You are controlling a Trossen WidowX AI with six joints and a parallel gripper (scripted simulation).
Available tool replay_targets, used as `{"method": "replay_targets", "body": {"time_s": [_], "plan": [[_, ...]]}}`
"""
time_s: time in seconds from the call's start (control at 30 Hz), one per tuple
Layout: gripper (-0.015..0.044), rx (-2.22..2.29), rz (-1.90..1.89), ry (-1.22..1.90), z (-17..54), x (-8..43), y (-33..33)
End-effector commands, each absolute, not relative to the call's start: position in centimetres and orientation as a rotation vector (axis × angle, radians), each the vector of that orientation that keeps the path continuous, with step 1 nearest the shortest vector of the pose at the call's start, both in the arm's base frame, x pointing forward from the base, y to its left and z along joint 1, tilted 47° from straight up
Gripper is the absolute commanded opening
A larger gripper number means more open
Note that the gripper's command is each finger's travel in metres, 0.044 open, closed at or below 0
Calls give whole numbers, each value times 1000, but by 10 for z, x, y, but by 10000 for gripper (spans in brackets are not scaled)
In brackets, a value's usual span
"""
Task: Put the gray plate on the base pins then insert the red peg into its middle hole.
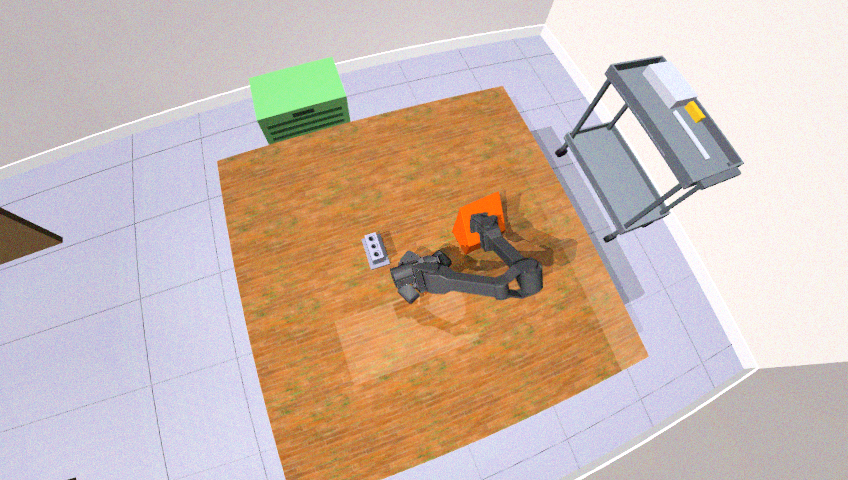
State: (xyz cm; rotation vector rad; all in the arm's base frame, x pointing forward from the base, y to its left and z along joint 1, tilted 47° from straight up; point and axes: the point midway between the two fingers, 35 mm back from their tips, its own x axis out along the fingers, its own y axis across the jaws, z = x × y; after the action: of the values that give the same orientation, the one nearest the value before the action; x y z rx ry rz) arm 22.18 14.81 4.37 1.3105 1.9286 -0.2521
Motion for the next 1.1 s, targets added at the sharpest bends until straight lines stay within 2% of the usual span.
{"method": "replay_targets", "body": {"time_s": [0.0, 0.5, 1.07], "plan": [[0, 1307, -244, 1914, 51, 228, 141], [0, 1307, -245, 1916, 82, 237, 106], [0, 1307, -255, 1919, 57, 270, 93]]}}
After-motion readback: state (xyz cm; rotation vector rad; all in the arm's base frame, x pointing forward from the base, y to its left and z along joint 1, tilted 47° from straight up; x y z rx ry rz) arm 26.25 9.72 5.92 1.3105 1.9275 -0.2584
